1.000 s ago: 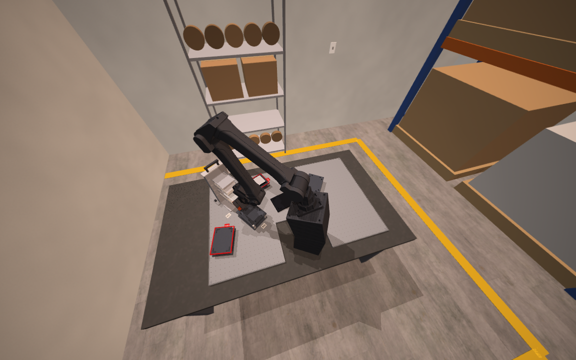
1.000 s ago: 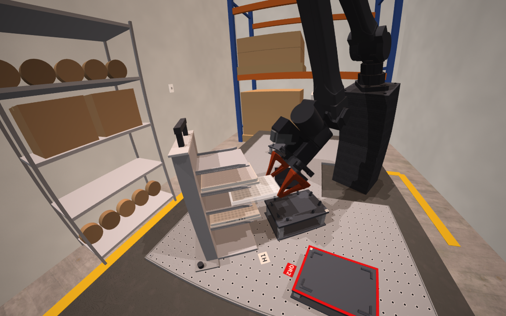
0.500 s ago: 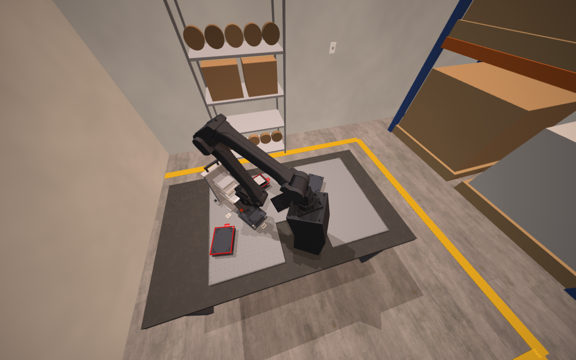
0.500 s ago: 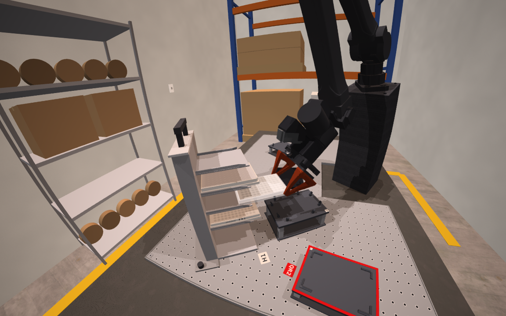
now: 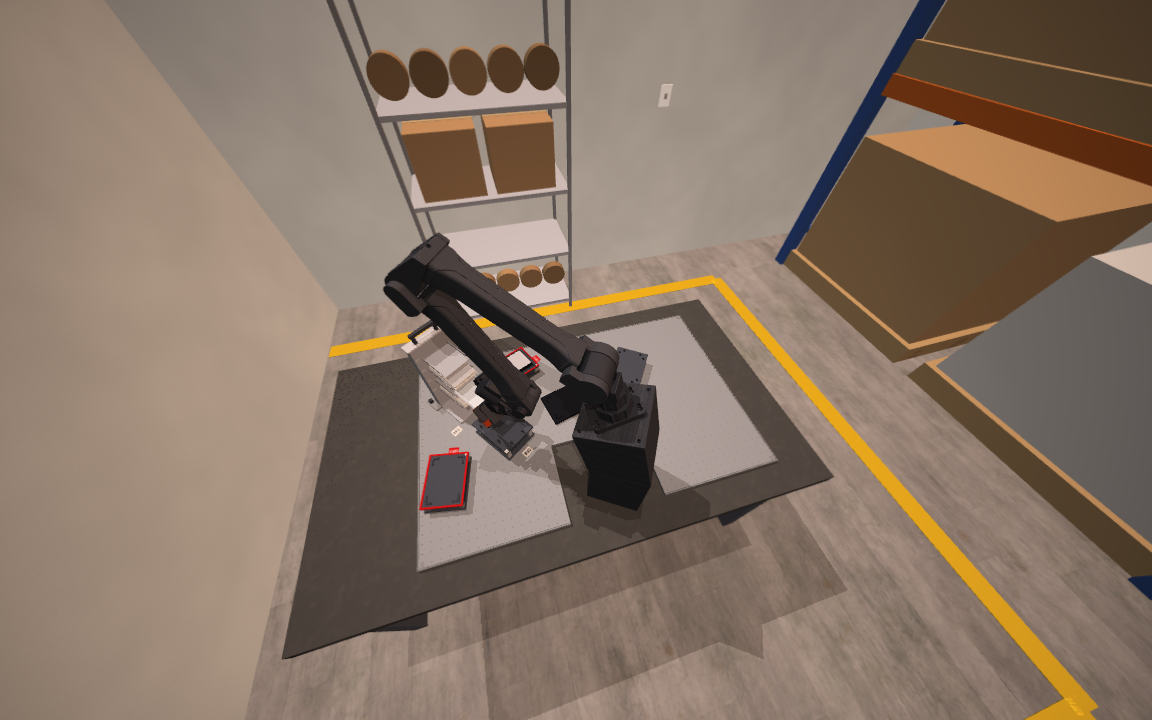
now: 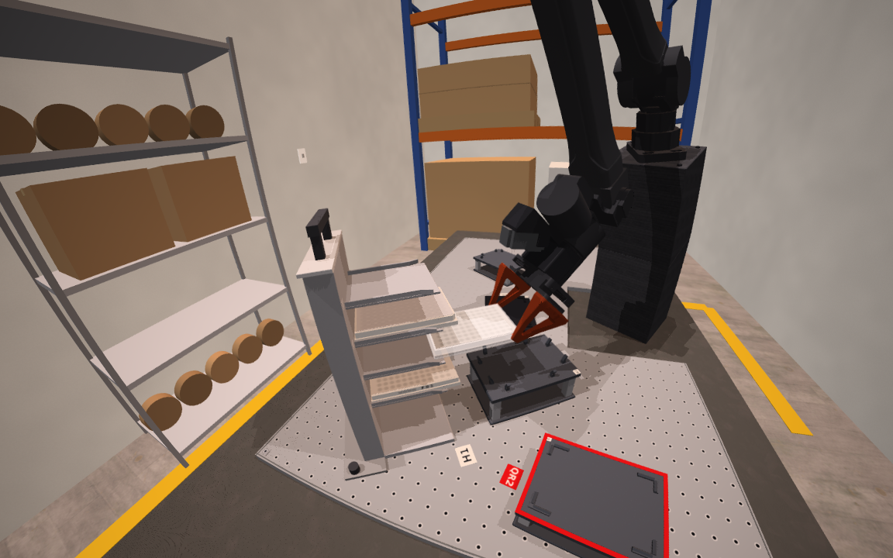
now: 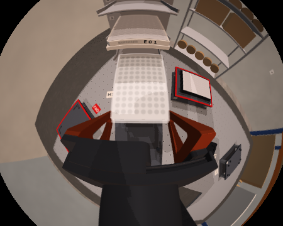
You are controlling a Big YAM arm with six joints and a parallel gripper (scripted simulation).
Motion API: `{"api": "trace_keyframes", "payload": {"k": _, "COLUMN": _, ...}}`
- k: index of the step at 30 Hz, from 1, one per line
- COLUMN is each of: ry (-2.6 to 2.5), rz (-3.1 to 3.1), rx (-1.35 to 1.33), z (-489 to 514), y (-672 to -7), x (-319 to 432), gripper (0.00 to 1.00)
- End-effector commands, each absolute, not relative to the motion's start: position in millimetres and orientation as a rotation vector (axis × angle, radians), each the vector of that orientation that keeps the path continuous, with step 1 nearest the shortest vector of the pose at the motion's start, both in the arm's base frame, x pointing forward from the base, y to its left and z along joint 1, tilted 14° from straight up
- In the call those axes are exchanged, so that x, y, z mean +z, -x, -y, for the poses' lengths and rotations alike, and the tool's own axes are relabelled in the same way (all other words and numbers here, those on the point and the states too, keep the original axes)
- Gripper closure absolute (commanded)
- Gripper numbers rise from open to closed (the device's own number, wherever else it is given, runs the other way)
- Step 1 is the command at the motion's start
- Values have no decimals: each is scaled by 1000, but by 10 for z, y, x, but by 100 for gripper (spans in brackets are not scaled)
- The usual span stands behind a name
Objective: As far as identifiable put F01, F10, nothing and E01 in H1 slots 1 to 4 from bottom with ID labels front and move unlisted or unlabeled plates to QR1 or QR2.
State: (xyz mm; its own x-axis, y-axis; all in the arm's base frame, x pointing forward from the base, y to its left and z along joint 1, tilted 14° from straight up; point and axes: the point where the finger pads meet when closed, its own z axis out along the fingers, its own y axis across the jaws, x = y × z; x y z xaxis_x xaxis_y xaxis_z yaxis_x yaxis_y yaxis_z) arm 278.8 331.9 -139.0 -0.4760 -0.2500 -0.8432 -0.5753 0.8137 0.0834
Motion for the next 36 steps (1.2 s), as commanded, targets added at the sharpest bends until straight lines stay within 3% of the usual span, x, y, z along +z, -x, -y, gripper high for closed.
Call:
{"api": "trace_keyframes", "payload": {"k": 1, "ry": 608, "rz": -2086, "rx": 459, "z": -3251, "y": -2653, "x": -1406, "gripper": 14}}
{"api": "trace_keyframes", "payload": {"k": 36, "ry": 609, "rz": -2086, "rx": 458, "z": -3025, "y": -2334, "x": -1505, "gripper": 14}}
